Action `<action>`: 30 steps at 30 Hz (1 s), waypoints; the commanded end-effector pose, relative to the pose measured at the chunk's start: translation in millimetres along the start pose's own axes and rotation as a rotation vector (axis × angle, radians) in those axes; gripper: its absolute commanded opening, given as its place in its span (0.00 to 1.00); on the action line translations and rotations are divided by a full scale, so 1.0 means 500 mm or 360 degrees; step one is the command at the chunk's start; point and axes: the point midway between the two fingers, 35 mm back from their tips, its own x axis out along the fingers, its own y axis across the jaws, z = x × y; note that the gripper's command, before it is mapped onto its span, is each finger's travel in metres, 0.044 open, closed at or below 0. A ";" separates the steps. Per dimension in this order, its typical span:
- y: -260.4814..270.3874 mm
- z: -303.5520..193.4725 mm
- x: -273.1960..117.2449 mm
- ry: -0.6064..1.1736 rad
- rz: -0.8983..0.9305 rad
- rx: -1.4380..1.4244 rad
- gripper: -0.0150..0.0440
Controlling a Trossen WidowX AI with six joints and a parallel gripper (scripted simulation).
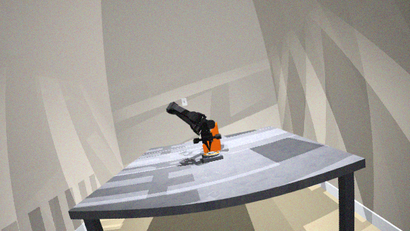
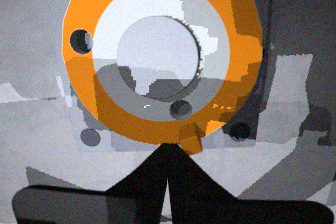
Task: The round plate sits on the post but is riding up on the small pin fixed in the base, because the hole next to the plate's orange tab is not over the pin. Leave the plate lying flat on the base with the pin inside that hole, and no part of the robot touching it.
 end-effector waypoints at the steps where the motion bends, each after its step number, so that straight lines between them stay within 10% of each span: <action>1: -0.017 0.004 -0.001 -0.0005 -0.0010 0.0009 0.25; 30: -0.070 0.049 -0.010 -0.0006 -0.0011 0.0010 0.25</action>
